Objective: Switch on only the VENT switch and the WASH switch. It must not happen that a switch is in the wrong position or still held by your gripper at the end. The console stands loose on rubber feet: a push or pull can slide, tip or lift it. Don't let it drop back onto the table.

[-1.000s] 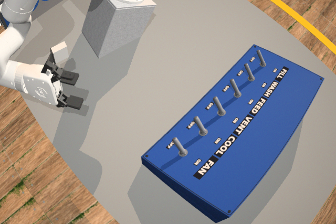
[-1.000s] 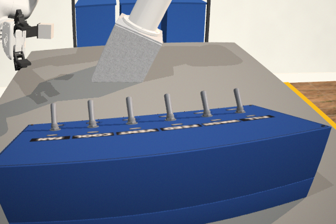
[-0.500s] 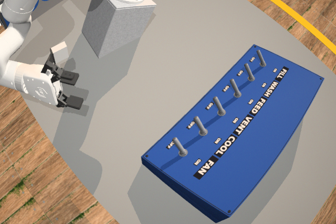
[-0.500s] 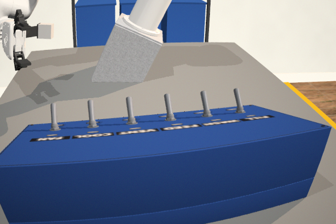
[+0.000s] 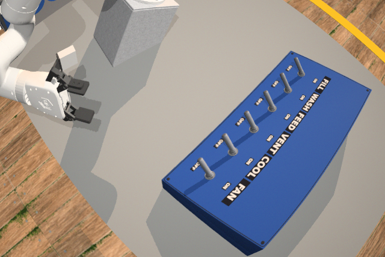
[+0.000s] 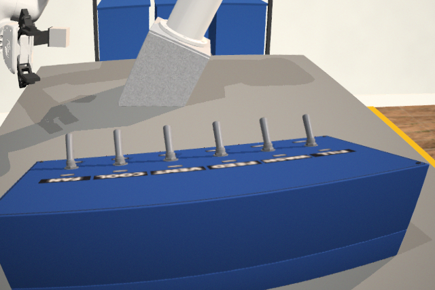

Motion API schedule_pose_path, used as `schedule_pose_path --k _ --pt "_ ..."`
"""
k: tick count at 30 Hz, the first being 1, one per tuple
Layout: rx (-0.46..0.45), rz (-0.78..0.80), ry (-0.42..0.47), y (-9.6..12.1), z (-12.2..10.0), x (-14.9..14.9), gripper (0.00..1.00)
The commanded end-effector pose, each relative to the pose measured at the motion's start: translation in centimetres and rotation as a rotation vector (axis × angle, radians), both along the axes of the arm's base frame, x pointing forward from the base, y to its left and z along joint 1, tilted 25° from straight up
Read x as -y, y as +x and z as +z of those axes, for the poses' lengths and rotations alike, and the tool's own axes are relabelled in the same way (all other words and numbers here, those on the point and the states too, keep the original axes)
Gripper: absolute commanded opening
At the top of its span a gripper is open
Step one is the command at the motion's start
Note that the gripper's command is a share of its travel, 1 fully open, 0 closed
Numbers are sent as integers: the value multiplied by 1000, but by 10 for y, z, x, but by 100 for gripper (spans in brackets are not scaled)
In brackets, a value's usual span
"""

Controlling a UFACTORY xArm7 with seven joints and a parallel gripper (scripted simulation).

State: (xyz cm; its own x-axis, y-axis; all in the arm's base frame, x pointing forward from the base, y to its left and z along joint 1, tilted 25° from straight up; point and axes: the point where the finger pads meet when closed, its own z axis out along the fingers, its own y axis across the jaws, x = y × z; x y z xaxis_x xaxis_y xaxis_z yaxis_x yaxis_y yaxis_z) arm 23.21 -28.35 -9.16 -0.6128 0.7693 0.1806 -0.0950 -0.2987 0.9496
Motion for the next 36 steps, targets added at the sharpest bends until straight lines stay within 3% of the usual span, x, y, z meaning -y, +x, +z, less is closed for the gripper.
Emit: schedule_pose_path --k 1,18,36 --pt "1 0 -4 -3 7 5 100" --pt "1 0 -4 -19 44 24 100" --pt "1 0 -4 -25 58 31 100"
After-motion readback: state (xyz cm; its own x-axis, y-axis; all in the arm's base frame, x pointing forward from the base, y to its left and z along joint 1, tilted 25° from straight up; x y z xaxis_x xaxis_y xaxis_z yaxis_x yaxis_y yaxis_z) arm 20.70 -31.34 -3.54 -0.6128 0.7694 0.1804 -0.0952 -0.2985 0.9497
